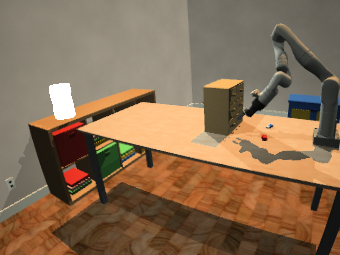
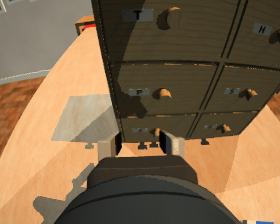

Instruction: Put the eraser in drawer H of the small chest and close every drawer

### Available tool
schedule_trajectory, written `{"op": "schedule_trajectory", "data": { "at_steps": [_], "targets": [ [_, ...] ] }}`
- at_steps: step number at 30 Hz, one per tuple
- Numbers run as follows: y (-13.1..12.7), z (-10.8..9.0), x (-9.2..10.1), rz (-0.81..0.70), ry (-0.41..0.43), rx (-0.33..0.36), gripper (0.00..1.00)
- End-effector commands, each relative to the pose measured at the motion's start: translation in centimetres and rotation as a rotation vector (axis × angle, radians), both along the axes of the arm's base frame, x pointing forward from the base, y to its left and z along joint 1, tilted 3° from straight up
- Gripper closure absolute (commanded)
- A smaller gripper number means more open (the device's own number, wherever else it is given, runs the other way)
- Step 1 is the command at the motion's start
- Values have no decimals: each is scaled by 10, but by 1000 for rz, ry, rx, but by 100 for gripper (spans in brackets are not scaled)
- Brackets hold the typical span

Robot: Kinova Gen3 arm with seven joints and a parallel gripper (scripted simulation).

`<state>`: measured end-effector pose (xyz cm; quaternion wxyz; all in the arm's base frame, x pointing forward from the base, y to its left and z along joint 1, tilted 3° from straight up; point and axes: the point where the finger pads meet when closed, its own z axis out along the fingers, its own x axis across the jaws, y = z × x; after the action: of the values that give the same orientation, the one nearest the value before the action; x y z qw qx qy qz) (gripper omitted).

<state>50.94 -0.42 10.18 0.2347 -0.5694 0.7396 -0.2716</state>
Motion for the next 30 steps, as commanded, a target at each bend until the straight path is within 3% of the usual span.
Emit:
{"op": "schedule_trajectory", "data": {
  "at_steps": [1, 17, 30],
  "targets": [
    [1, -1, 0, 2, -1, 0, 0],
    [1, -3, 0, 2, -3, 0, 0],
    [3, -56, 3, 2, -3, 0, 0]
  ]
}}
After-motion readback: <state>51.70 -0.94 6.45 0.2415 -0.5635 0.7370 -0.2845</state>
